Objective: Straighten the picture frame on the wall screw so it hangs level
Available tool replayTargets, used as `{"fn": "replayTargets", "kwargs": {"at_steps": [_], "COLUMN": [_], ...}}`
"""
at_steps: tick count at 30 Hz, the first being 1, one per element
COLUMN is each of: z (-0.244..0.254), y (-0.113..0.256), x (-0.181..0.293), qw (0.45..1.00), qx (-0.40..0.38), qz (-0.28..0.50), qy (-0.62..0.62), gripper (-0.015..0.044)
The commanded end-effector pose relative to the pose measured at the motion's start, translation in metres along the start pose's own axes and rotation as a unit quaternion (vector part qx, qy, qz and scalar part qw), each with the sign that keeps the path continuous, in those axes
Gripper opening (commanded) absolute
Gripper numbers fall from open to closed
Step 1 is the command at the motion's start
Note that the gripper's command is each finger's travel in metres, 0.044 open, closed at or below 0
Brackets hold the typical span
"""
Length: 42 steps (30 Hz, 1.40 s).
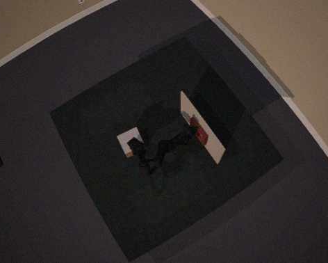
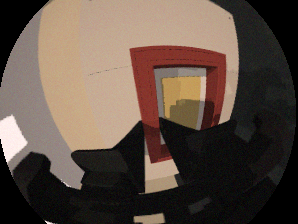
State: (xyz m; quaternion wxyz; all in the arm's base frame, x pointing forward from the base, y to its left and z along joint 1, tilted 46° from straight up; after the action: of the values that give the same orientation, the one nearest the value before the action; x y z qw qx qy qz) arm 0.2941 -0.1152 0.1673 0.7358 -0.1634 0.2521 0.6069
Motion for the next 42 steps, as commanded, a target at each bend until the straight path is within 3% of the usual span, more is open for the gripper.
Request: {"fn": "replayTargets", "kwargs": {"at_steps": [1,9,19,24,36,42], "z": [0.0,0.0,0.0,0.001,-0.002,0.0], "y": [0.0,0.0,0.0,0.006,0.096,0.096], "x": [0.0,0.0,0.0,-0.002,-0.003,-0.006], "qw": [1.0,0.999,1.0,1.0,0.999,0.999], "qx": [0.0,0.0,0.0,0.0,-0.002,-0.002], "qz": [0.0,0.0,0.0,0.0,0.002,0.0], "qy": [-0.01,-0.033,-0.023,-0.019,0.046,0.043], "gripper": [0.0,0.0,0.026,0.026,0.026,0.026]}}
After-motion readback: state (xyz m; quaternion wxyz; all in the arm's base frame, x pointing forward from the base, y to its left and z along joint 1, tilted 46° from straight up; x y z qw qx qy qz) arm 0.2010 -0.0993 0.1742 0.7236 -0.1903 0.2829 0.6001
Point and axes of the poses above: the point midway between the two fingers, 35 mm back from their tips, its own y axis back along the fingers, its own z axis across the jaws, x = y × z, the point moved 6 cm from there along y, back along the fingers, and after that the axes turned 14 degrees about -y, right-handed, at the moved point
